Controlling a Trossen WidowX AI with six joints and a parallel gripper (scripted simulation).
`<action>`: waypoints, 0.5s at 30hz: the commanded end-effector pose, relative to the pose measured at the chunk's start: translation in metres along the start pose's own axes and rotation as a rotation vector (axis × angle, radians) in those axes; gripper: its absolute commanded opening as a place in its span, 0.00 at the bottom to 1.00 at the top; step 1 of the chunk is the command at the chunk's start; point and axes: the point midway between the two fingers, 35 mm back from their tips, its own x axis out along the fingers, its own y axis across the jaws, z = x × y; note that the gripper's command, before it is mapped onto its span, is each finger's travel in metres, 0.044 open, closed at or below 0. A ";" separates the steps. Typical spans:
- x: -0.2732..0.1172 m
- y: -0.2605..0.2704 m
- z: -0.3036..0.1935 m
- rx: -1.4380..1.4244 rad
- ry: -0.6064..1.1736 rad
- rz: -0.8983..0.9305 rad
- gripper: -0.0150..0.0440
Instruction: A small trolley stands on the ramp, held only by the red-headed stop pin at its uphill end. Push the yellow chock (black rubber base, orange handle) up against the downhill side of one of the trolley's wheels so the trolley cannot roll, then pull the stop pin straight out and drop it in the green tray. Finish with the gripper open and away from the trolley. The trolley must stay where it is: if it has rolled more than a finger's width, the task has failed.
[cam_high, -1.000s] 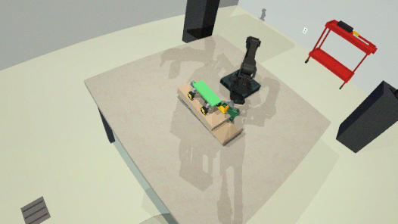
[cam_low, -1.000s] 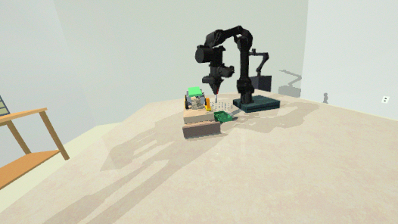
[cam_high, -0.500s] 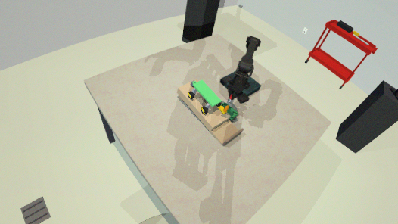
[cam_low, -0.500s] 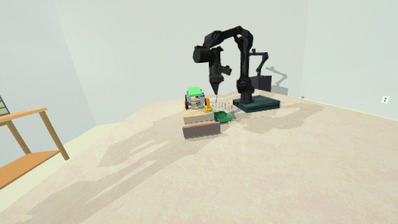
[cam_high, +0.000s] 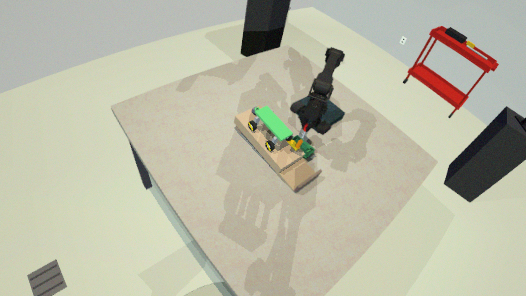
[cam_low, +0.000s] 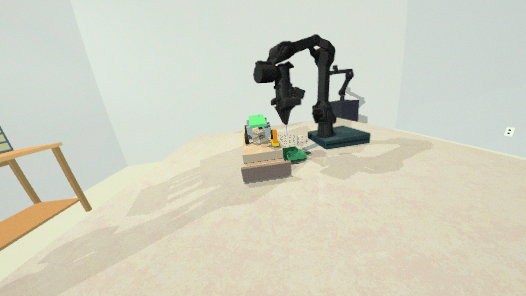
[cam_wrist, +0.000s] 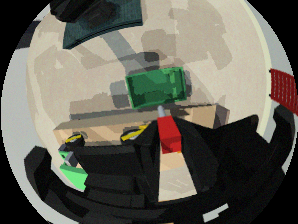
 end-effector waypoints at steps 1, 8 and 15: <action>0.003 -0.001 0.003 -0.013 -0.001 -0.007 0.25; 0.019 -0.003 0.019 -0.013 -0.004 -0.007 0.25; 0.023 -0.003 0.020 -0.012 -0.006 -0.034 0.25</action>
